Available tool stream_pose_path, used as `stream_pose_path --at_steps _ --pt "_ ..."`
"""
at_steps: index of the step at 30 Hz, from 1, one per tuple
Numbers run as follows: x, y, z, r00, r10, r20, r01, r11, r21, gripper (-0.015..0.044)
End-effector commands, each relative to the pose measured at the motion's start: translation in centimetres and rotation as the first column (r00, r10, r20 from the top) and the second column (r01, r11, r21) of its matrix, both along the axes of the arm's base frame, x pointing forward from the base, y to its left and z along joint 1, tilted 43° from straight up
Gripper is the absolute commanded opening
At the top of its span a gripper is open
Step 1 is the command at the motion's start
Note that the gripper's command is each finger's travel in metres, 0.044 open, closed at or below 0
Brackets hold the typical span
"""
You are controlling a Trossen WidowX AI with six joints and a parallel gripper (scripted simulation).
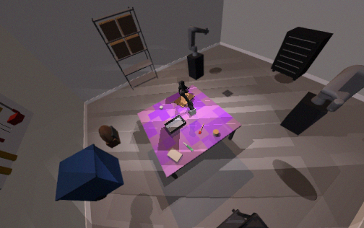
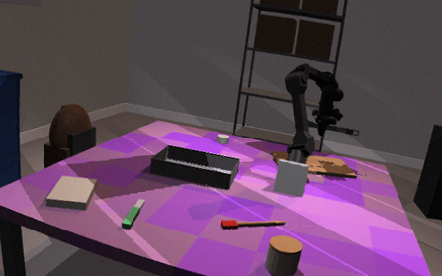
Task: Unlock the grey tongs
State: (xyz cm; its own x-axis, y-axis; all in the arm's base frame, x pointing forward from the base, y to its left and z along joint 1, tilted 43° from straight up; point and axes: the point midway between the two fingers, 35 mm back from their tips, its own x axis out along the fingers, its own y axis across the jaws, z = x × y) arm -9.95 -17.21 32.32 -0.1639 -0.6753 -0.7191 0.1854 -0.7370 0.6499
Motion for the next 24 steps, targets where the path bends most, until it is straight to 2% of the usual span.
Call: stream_pose_path --at_steps 1,13,24 --pt "0.0 0.0 0.1 1.000 -0.009 0.008 0.009 1.000 -0.009 -0.0150" --pt "0.3 0.4 -2.5 0.992 -0.120 0.029 0.115 0.984 0.135 -0.0150" --pt "0.4 1.1 -4.7 0.969 -0.245 -0.036 0.246 0.933 0.264 -0.0150"
